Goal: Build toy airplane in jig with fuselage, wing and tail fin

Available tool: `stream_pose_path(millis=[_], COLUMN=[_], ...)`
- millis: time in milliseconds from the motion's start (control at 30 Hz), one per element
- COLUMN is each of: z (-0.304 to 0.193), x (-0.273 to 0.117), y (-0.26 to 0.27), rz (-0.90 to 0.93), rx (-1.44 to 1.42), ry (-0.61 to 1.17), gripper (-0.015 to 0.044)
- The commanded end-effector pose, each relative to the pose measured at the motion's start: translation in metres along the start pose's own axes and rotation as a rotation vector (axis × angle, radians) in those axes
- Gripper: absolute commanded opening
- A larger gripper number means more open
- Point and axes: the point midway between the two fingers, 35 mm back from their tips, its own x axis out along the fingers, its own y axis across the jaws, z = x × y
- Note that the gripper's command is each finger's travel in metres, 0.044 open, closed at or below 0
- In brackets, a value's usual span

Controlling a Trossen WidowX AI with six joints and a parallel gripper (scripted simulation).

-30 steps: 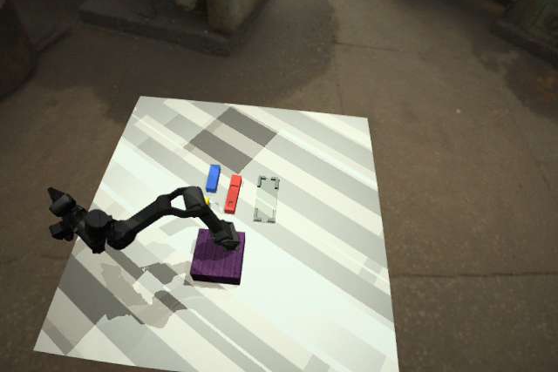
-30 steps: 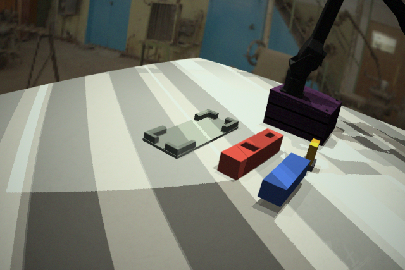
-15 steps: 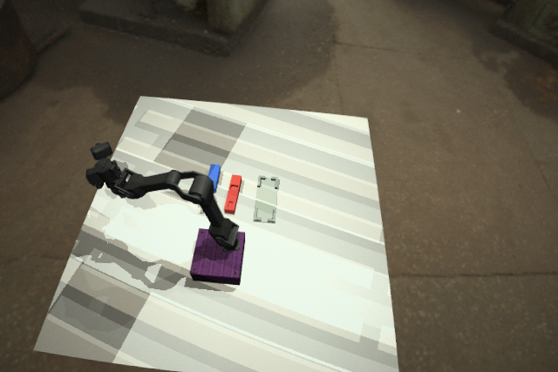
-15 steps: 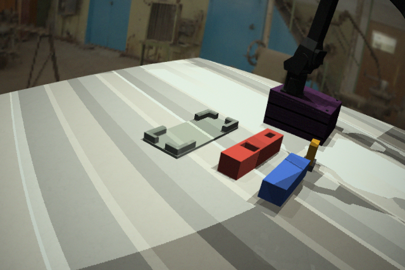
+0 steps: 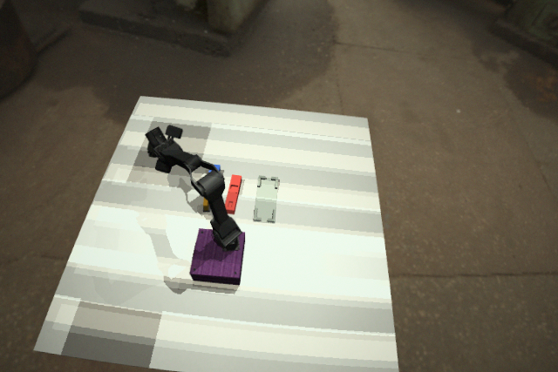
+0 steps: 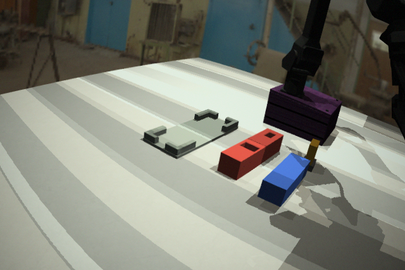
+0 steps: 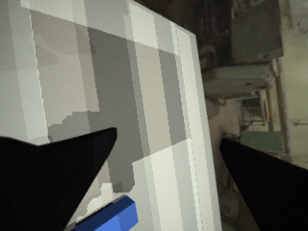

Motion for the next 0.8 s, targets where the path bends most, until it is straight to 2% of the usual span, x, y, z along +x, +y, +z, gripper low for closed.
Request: stream_pose_path(millis=[0, 233, 467, 567, 767], z=[-0.057, -0.172, -0.263, -0.275, -0.276], x=[0.005, -0.008, -0.060, -0.073, -0.071], y=[-0.008, -0.004, 0.023, 0.030, 0.031], rz=[0.078, 0.216, 0.307, 0.319, 0.319], rx=[0.190, 0.657, 1.247, 1.373, 1.373], ry=[0.134, 0.456, 0.819, 0.893, 0.893], gripper=[0.0440, 0.0440, 0.0440, 0.0440, 0.0440])
